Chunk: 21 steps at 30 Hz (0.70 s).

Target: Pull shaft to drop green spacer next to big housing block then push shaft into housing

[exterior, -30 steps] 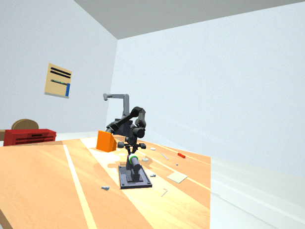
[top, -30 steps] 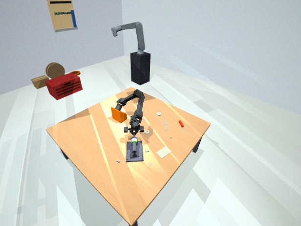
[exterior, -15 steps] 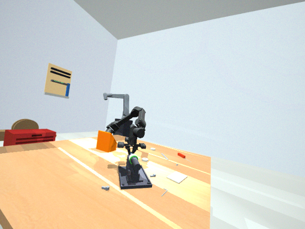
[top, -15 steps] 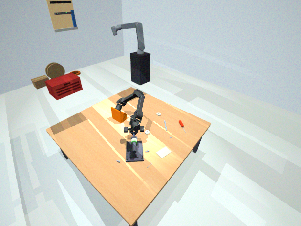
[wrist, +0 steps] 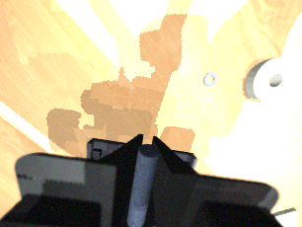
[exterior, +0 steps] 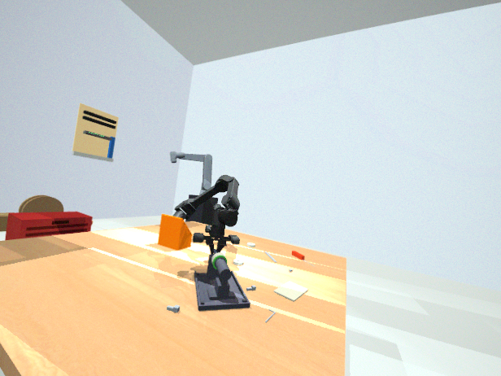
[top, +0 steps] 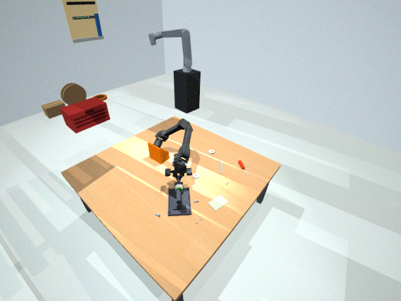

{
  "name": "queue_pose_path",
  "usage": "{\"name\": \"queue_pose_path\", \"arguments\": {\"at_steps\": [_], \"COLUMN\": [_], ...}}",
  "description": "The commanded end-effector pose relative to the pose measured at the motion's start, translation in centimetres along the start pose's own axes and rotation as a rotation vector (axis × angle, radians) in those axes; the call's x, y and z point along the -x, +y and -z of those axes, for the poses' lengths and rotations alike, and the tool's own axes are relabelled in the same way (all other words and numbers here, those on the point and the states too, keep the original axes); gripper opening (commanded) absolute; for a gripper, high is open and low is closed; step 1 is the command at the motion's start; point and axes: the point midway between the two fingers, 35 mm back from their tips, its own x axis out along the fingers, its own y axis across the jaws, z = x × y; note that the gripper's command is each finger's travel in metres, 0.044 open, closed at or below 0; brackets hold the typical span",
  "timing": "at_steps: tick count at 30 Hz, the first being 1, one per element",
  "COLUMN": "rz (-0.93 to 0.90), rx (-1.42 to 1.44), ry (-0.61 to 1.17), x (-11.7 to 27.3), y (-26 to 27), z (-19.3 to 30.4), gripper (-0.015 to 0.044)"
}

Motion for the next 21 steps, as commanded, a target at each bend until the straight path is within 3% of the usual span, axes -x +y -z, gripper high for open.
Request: {"name": "queue_pose_path", "arguments": {"at_steps": [1,21], "rz": [0.003,0.003], "rx": [-0.003,-0.003], "ry": [-0.003,-0.003], "x": [-0.01,-0.02], "y": [-0.04,-0.04], "z": [-0.14,-0.36], "gripper": [0.0000,0.0000]}}
